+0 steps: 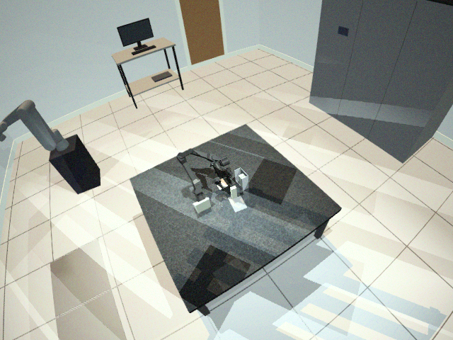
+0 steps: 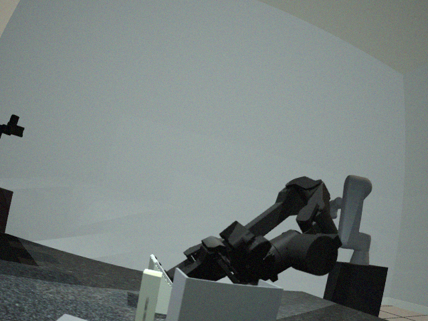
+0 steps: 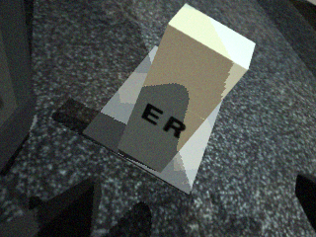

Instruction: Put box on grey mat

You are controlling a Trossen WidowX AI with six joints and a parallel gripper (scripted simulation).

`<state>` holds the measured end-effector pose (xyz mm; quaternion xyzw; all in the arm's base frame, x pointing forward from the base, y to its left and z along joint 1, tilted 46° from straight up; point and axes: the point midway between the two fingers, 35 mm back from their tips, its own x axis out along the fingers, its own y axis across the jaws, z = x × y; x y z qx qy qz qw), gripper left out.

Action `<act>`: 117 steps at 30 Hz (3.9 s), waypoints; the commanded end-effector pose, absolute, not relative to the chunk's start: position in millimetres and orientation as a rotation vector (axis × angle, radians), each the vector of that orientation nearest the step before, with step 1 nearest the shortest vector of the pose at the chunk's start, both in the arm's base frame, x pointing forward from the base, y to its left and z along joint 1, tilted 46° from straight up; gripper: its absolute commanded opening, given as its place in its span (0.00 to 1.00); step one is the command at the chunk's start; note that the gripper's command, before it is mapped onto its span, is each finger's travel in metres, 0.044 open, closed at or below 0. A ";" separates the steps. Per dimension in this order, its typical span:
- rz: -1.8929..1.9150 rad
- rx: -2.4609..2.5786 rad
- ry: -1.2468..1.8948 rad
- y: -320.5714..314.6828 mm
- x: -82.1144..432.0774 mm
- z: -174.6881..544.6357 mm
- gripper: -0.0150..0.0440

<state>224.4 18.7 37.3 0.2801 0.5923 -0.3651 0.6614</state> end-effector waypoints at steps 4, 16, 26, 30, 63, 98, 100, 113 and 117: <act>-0.830 0.629 1.342 19.7 221.5 25.7 1.00; -0.827 0.632 1.341 20.6 220.4 17.7 1.00; -0.827 0.632 1.341 20.1 221.5 23.1 1.00; -0.827 0.632 1.341 19.6 222.6 29.3 1.00; -0.830 0.629 1.341 9.9 226.6 77.9 1.00; -0.705 0.536 1.444 -19.9 232.4 99.4 0.64; -0.664 0.508 1.473 -20.8 232.9 97.8 0.56; -0.361 0.323 1.634 -24.5 234.8 90.3 0.25; -0.260 0.272 1.670 -25.7 235.5 88.1 0.25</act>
